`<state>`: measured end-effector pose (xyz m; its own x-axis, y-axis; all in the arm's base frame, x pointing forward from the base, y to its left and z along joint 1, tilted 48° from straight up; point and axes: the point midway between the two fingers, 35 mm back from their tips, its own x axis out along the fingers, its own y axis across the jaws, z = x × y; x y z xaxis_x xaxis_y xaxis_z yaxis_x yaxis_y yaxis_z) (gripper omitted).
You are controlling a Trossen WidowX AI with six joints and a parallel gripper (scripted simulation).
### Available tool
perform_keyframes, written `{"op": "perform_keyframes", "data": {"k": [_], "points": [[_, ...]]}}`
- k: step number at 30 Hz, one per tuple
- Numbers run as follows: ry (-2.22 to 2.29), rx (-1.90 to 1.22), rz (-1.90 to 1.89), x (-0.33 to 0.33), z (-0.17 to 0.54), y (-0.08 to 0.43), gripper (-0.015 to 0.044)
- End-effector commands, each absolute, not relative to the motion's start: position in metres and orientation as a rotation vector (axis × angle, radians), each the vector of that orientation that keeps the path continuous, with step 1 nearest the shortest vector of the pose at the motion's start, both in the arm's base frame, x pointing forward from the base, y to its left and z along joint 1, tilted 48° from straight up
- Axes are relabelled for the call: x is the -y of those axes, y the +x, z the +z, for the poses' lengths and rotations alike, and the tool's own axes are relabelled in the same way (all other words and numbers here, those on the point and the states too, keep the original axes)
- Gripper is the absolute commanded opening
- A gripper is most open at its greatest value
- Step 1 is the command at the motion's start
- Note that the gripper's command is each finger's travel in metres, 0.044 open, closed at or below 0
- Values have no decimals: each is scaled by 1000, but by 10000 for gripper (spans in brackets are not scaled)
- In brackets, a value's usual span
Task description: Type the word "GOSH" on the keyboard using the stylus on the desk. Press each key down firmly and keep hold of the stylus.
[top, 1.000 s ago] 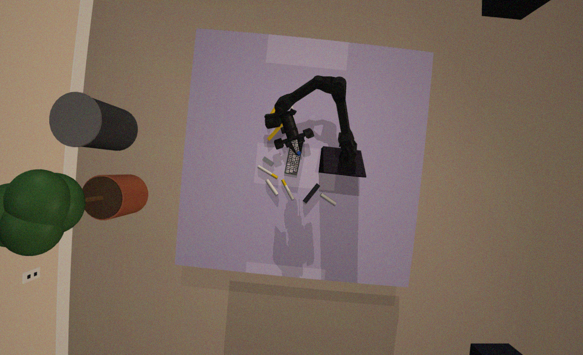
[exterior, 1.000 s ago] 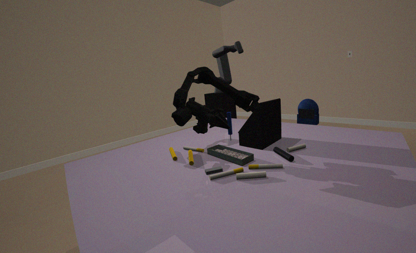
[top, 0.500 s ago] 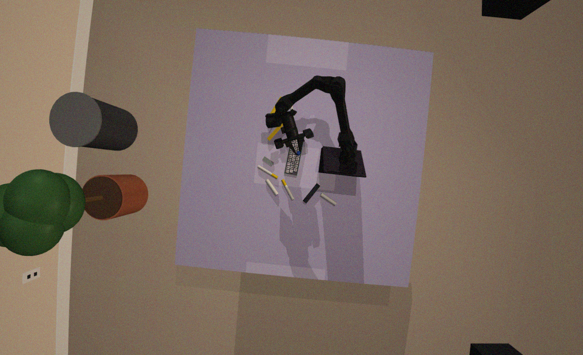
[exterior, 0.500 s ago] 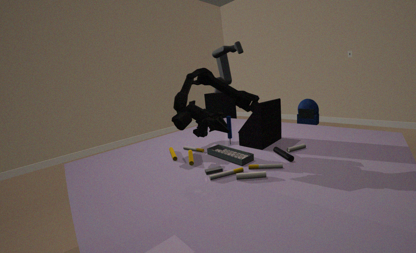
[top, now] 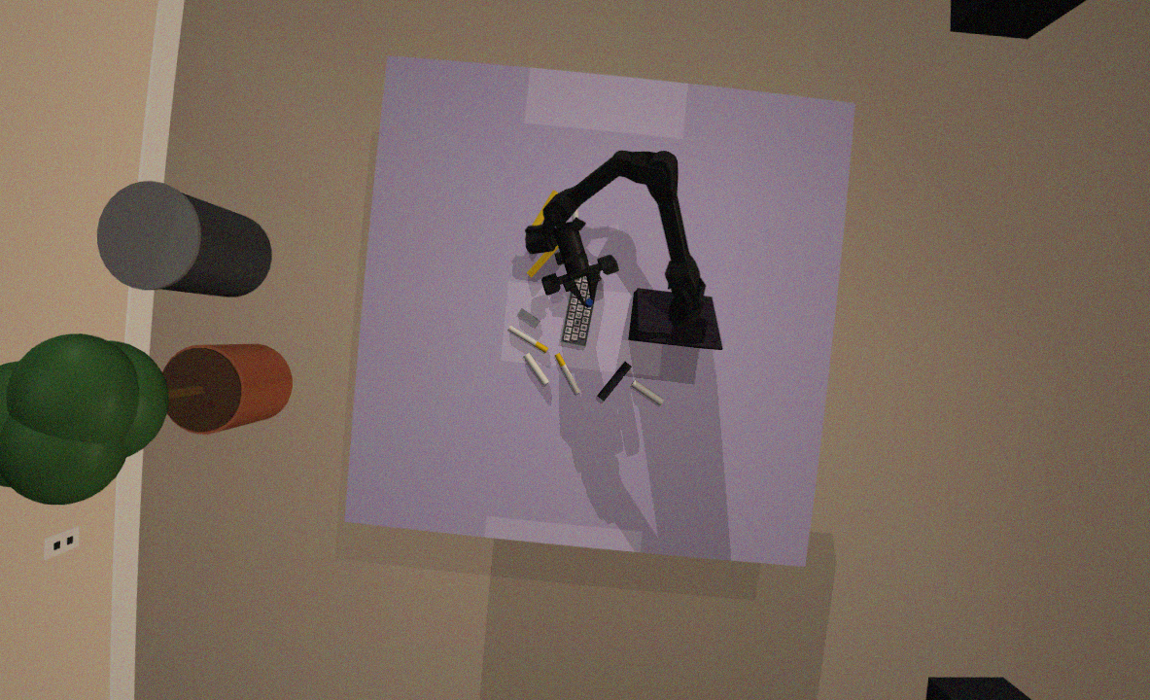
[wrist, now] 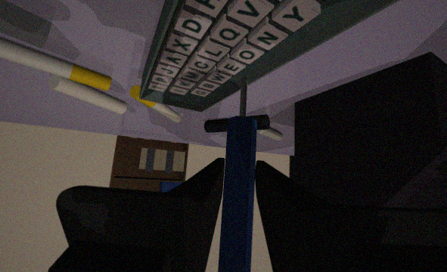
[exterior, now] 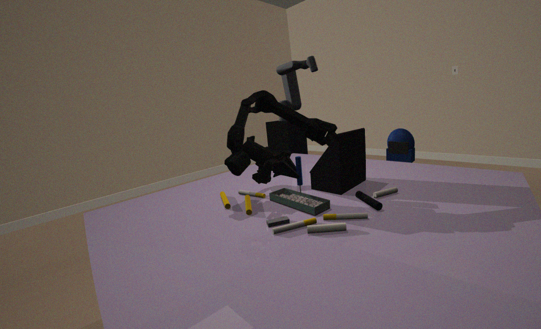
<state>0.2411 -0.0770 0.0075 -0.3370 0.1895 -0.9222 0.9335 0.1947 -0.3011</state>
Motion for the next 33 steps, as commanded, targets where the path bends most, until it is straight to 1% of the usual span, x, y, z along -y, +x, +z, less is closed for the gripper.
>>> {"op": "perform_keyframes", "data": {"k": [1,33], "points": [[1067,-1696,-1207,78,5,240,81],[1067,-1696,-1207,86,-2,239,81]]}}
